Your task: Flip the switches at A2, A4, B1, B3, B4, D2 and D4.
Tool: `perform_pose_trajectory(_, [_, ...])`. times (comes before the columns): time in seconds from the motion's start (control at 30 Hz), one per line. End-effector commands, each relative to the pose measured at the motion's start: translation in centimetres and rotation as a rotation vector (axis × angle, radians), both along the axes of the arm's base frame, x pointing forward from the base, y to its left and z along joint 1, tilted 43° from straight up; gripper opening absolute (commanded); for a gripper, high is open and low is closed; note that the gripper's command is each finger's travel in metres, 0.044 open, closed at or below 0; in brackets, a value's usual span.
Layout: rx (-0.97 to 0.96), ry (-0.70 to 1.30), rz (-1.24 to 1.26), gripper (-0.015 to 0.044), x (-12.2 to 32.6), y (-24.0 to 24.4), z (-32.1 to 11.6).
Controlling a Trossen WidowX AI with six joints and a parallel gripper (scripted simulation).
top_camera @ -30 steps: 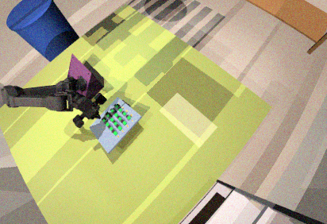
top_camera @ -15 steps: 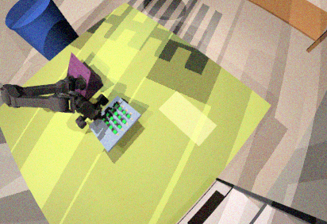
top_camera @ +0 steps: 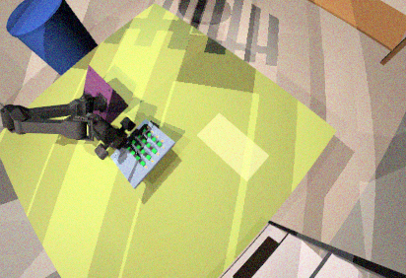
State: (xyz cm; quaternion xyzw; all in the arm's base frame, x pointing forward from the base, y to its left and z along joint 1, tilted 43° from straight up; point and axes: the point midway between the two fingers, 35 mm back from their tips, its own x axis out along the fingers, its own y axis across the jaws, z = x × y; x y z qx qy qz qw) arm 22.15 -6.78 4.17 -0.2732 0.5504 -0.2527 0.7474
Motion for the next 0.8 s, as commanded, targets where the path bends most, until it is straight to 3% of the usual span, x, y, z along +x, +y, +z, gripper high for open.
perform_pose_trajectory(0.0, [0.004,0.007,0.005,0.0,-0.03,0.04,-0.11])
perform_pose_trajectory(0.77, [0.003,0.007,0.005,0.0,0.04,-0.12,-0.28])
